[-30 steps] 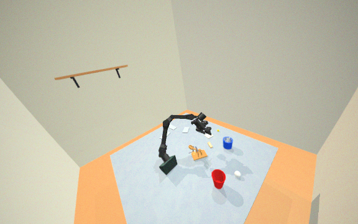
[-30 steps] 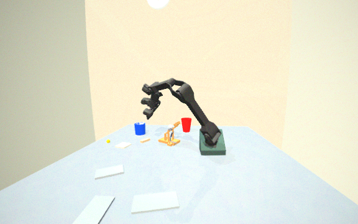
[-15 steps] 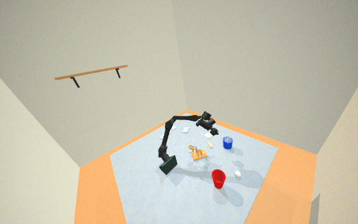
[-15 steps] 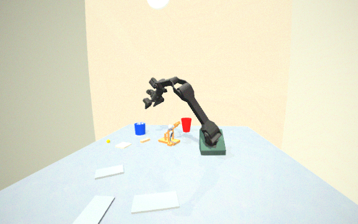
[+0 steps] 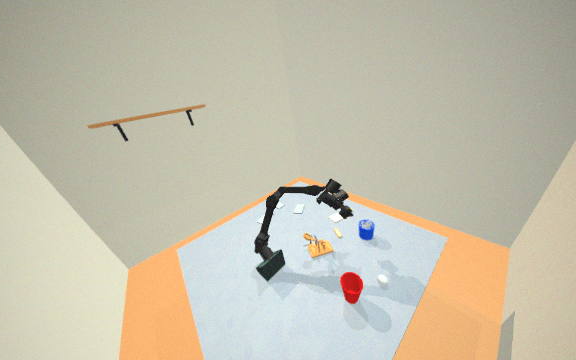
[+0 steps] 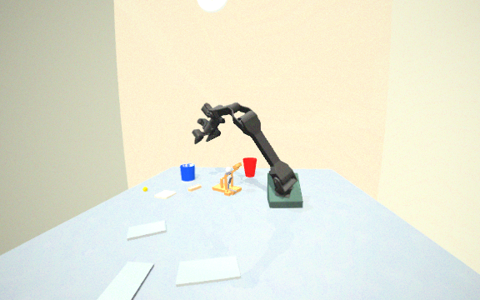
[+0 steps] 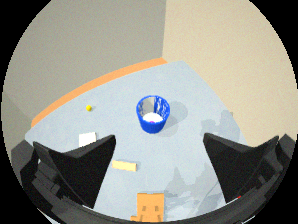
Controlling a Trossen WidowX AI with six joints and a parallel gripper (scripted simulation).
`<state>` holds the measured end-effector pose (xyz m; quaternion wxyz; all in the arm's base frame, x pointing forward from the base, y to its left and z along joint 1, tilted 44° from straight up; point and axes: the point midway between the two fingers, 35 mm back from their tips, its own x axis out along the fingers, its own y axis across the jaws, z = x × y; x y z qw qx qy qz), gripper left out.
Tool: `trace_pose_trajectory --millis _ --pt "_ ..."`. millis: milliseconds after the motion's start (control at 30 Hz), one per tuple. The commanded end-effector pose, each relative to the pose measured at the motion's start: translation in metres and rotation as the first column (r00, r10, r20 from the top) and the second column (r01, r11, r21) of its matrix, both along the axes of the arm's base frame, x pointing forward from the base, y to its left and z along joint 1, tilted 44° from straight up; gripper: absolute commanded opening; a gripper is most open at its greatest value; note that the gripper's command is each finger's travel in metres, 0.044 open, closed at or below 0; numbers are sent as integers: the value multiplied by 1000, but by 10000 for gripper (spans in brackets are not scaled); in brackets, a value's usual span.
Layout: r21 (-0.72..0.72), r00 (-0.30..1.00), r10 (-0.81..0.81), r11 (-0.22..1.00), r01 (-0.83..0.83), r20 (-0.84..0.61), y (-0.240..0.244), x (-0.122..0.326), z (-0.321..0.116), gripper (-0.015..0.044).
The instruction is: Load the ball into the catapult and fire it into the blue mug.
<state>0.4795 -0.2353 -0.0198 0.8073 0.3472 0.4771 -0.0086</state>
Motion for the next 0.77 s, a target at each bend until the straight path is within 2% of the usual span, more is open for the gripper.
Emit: trace_pose_trajectory --millis 0,733 --pt "6 1000 -2 1000 2 3 0 1 0 440" --pt "0 1000 0 1000 0 0 0 0 0 440"
